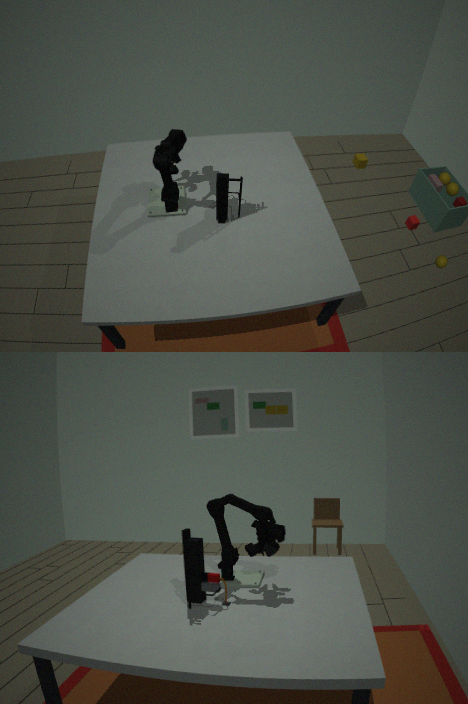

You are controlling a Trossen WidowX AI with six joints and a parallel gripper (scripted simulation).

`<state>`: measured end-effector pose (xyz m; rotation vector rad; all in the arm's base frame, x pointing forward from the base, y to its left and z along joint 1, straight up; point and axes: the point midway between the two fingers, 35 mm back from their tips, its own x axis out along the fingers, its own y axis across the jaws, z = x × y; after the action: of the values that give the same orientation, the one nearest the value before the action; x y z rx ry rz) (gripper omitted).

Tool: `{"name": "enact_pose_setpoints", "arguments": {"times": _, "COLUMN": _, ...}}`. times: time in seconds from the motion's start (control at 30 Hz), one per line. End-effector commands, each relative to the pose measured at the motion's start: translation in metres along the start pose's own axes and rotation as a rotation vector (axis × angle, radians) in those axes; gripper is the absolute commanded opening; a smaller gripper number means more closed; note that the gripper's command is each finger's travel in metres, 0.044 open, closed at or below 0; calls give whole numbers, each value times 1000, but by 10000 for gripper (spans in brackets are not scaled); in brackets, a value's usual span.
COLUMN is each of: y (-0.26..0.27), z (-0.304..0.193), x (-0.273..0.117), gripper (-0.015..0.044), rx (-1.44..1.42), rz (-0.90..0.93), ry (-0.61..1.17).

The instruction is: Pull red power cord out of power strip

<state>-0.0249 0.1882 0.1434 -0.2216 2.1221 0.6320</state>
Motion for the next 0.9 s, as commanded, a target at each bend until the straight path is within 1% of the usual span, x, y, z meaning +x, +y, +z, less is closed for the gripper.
{"name": "enact_pose_setpoints", "arguments": {"times": 0.0, "y": -18, "z": 60, "x": -42, "gripper": 160, "rx": -202, "rz": -16, "ry": -192}}
{"name": "enact_pose_setpoints", "arguments": {"times": 0.23, "y": -56, "z": 107, "x": -88, "gripper": 160, "rx": -362, "rz": -102, "ry": -361}}
{"name": "enact_pose_setpoints", "arguments": {"times": 0.4, "y": -95, "z": 129, "x": -122, "gripper": 160, "rx": -486, "rz": -217, "ry": -426}}
{"name": "enact_pose_setpoints", "arguments": {"times": 0.63, "y": -156, "z": 143, "x": -164, "gripper": 160, "rx": -635, "rz": -391, "ry": -442}}
{"name": "enact_pose_setpoints", "arguments": {"times": 0.87, "y": -225, "z": 138, "x": -200, "gripper": 160, "rx": -761, "rz": -557, "ry": -380}}
